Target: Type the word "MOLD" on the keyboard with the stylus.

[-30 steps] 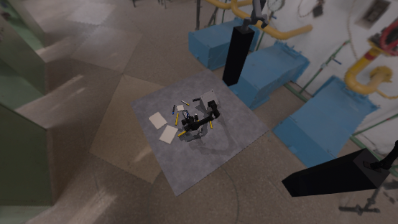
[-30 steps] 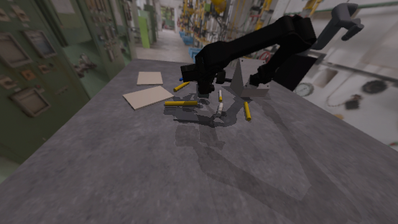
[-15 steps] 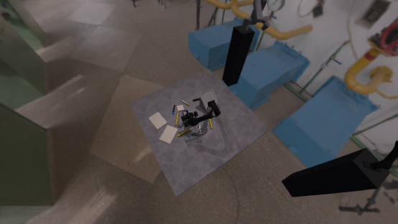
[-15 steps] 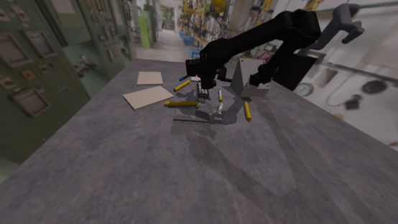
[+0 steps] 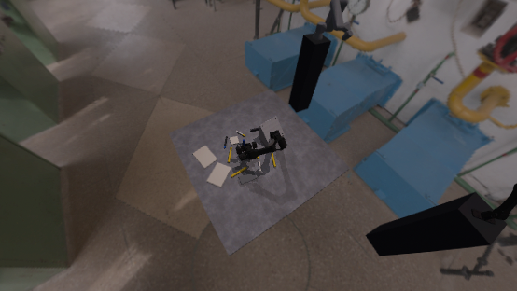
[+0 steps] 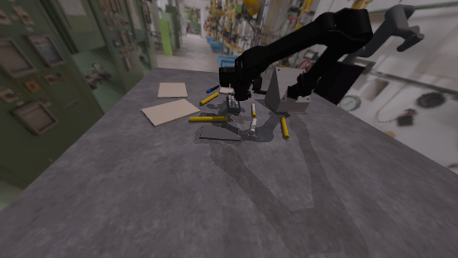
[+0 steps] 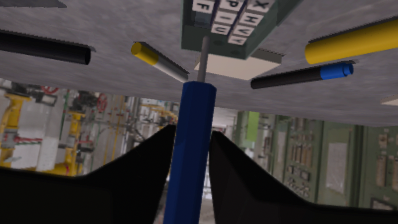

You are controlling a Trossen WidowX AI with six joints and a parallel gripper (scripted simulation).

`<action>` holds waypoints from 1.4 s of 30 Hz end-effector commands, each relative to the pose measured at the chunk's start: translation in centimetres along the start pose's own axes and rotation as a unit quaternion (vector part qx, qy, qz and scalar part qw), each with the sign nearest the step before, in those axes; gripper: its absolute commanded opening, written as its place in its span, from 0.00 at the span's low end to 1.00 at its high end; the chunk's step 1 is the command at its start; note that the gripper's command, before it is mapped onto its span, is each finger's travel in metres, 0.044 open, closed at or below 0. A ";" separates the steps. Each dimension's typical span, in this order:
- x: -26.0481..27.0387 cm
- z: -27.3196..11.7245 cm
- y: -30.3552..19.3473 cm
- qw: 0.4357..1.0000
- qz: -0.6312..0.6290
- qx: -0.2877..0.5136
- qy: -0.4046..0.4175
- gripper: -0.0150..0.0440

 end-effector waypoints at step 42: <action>-0.1 1.5 2.4 1.000 -0.002 0.001 0.004 0.39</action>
Point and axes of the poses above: the point midway between the two fingers, 35 mm back from their tips, its own z axis out along the fingers, its own x axis across the jaws, y = z × x, the point moved 7 cm from there along -z, back along the fingers, and after that the axes turned 8 degrees about -z, right-handed, at the moved point
